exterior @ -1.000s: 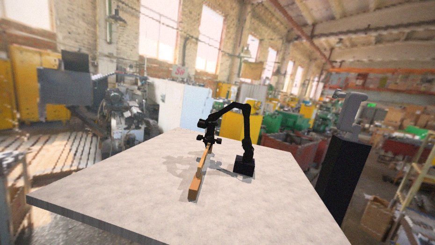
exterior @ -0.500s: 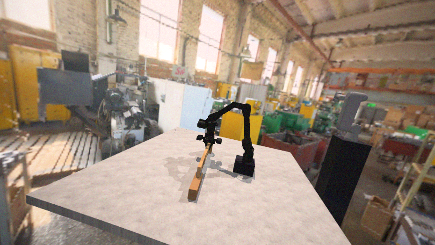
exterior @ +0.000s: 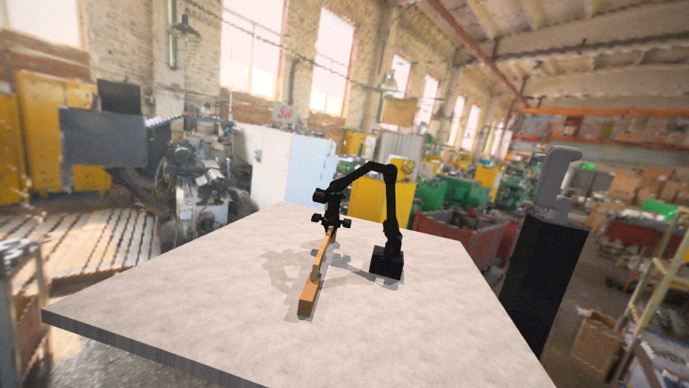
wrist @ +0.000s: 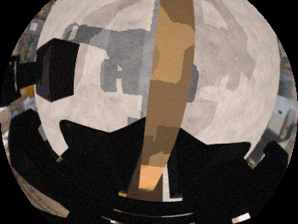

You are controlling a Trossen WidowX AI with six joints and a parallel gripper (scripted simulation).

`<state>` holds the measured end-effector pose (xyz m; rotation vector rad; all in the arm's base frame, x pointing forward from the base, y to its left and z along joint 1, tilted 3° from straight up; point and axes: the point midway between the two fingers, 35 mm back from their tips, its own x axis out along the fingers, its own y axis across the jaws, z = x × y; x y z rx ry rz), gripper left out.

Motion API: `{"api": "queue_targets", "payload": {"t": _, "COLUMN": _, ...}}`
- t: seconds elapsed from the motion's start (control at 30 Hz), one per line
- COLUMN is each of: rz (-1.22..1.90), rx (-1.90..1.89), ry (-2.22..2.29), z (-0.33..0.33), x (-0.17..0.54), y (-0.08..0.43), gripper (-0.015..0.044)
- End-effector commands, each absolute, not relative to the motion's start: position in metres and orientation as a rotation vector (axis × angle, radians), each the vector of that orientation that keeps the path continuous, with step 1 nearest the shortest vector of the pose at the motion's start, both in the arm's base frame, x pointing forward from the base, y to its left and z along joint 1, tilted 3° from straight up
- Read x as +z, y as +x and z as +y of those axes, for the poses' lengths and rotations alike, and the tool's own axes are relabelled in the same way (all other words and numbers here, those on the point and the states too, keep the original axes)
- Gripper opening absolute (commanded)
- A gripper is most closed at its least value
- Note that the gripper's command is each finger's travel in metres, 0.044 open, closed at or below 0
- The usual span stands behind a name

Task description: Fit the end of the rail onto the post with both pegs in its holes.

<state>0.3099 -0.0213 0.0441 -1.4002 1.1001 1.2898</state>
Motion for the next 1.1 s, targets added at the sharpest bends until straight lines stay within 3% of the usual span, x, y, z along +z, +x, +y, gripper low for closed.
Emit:
{"api": "queue_targets", "payload": {"t": 0.0, "rz": 1.101, "rx": 1.283, "ry": -1.407, "z": -0.0225, "x": 0.0462, "y": 0.3113, "gripper": 0.0000}}
{"api": "queue_targets", "payload": {"t": 1.07, "rz": 1.101, "rx": 1.283, "ry": -1.406, "z": -0.0179, "x": 0.0432, "y": 0.3102, "gripper": 0.0000}}
